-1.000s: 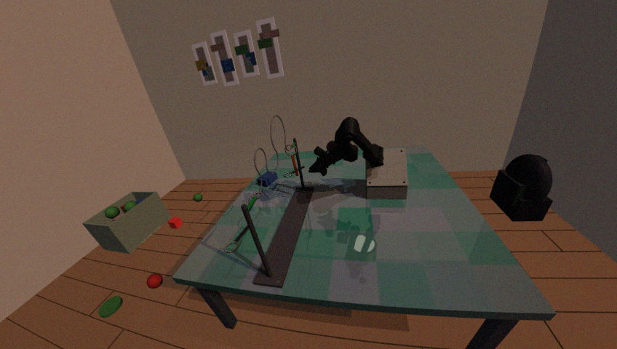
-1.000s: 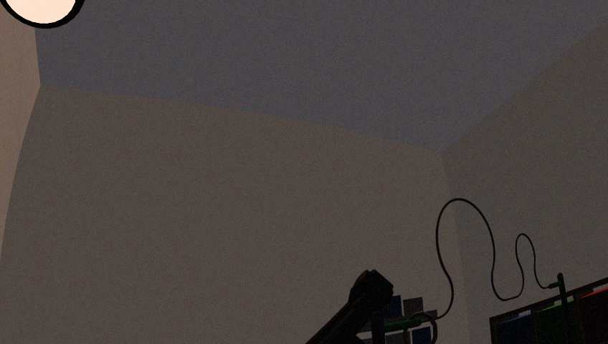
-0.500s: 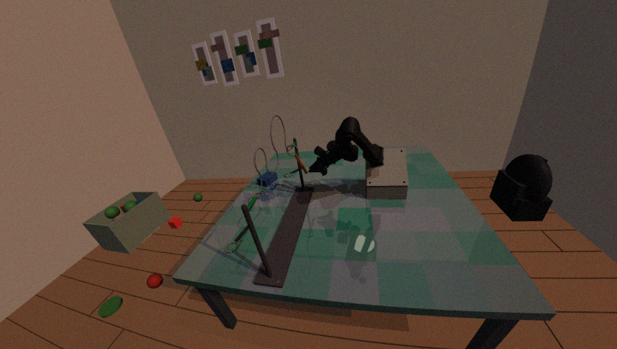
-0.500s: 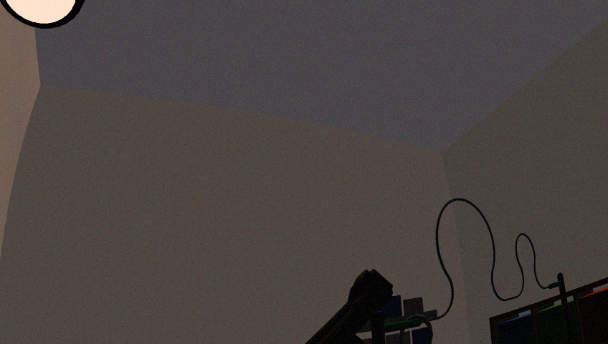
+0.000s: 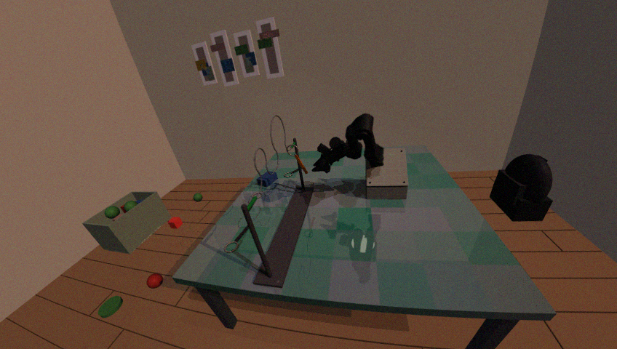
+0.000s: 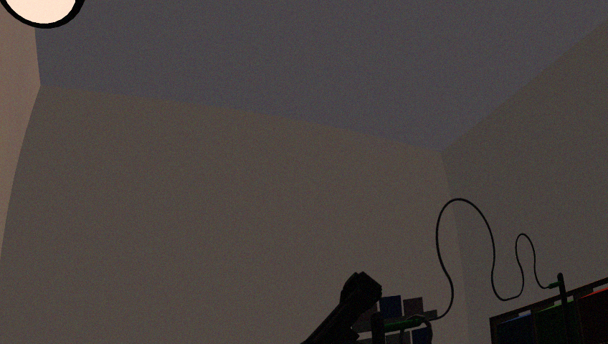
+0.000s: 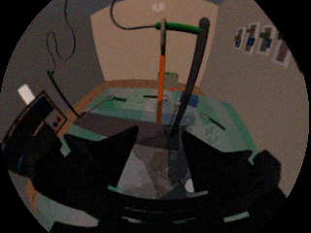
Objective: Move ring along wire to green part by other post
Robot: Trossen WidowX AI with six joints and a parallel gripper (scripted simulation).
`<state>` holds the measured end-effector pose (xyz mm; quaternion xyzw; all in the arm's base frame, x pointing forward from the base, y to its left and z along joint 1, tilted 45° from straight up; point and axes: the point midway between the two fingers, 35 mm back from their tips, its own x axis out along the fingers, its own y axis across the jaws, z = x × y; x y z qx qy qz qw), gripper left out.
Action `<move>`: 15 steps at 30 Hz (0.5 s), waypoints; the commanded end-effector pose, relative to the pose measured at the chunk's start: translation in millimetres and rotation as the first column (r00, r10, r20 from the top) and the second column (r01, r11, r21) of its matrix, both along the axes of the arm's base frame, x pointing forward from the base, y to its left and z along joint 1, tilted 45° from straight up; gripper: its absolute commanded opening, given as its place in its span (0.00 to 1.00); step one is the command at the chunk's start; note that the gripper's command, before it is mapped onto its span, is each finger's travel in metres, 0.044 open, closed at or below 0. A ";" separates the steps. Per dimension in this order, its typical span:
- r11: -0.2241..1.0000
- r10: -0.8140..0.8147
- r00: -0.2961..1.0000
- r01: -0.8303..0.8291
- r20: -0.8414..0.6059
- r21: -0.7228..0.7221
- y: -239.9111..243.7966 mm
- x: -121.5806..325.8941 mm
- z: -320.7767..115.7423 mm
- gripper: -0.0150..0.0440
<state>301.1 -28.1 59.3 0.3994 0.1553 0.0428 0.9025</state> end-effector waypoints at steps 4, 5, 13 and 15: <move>1.000 -0.005 0.999 0.006 -0.053 0.031 -1.2 -31.8 2.6 1.00; 1.000 -0.005 0.999 0.006 -0.053 0.031 -1.2 -31.8 2.6 1.00; 1.000 -0.005 0.999 0.006 -0.053 0.031 -1.2 -31.8 2.6 1.00; 1.000 -0.005 0.999 0.006 -0.053 0.031 -1.2 -31.8 2.6 1.00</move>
